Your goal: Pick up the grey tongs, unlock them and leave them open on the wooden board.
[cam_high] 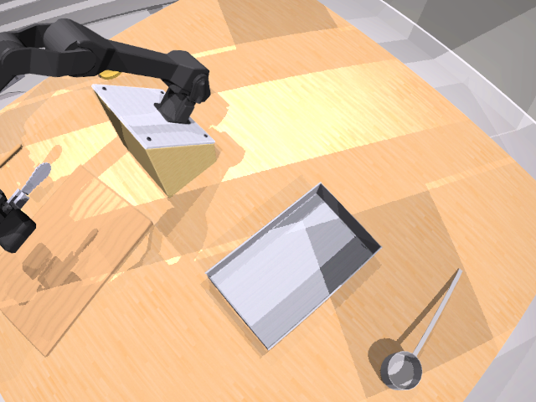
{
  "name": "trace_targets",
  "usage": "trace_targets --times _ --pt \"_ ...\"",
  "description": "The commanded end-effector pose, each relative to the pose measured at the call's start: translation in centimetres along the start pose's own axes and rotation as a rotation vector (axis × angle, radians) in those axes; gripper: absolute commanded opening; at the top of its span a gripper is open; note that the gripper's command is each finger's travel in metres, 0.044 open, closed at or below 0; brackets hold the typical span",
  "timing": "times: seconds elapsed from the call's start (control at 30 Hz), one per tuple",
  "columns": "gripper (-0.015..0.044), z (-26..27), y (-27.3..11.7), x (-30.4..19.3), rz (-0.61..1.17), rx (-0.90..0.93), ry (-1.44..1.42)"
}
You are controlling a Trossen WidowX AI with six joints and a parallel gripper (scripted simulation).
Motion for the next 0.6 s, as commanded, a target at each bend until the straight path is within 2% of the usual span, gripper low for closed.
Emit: trace_targets --times 0.0,0.57 --pt "-0.0150 -0.1 -0.3 0.1 -0.005 -0.007 0.005" --pt "-0.0150 -0.1 1.9 0.4 -0.014 -0.008 0.005"
Point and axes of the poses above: the point midway between the two fingers, 35 mm back from their tips, its own y axis out along the fingers, its own z axis across the jaws, x = y × z, the point moved 3 cm from there along -y, back along the fingers, and after that the axes turned 5 degrees about y, right-handed, at the moved point
